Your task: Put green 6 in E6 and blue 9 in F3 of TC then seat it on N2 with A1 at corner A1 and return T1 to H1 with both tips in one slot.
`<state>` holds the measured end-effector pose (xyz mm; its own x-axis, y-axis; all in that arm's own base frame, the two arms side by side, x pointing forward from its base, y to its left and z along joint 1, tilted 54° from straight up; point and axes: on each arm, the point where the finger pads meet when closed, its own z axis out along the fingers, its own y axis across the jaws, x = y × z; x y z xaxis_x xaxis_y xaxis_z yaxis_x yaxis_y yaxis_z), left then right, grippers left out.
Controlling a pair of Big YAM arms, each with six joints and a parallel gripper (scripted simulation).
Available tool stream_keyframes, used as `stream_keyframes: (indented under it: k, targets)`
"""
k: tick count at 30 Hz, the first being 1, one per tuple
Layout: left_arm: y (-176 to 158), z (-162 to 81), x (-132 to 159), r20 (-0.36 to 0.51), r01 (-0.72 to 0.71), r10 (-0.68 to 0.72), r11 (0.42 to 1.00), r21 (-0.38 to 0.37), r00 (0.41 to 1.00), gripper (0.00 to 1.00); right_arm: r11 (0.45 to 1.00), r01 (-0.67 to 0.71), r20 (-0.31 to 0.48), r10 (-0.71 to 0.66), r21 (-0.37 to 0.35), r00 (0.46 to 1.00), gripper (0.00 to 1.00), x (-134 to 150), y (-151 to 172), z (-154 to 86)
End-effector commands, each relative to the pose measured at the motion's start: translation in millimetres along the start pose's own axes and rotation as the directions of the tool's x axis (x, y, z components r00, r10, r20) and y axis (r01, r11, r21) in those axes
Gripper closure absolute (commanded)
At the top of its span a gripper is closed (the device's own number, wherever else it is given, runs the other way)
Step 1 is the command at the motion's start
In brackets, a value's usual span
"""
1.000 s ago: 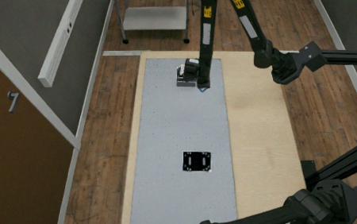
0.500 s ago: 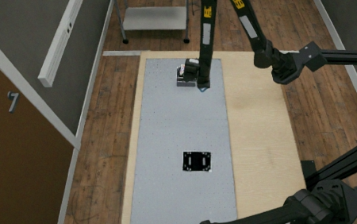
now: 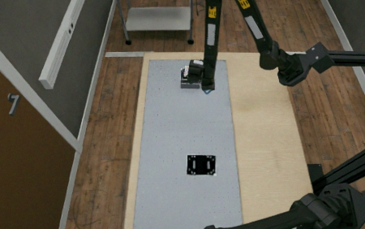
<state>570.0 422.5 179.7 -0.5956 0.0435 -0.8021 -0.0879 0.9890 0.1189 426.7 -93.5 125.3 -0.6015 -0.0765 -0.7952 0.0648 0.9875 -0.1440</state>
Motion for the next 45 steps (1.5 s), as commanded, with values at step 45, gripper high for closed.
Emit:
stream_keyframes:
  k: [45]
  targets:
    - [-135.8, -61.6, 41.7, 0.026, 0.014, -0.014, 1.0, -0.002, 1.0, 0.0, 1.0, -0.007, 0.007, 0.007, 0.002, 1.0, 0.76, -2.3, -0.5, -1.1]
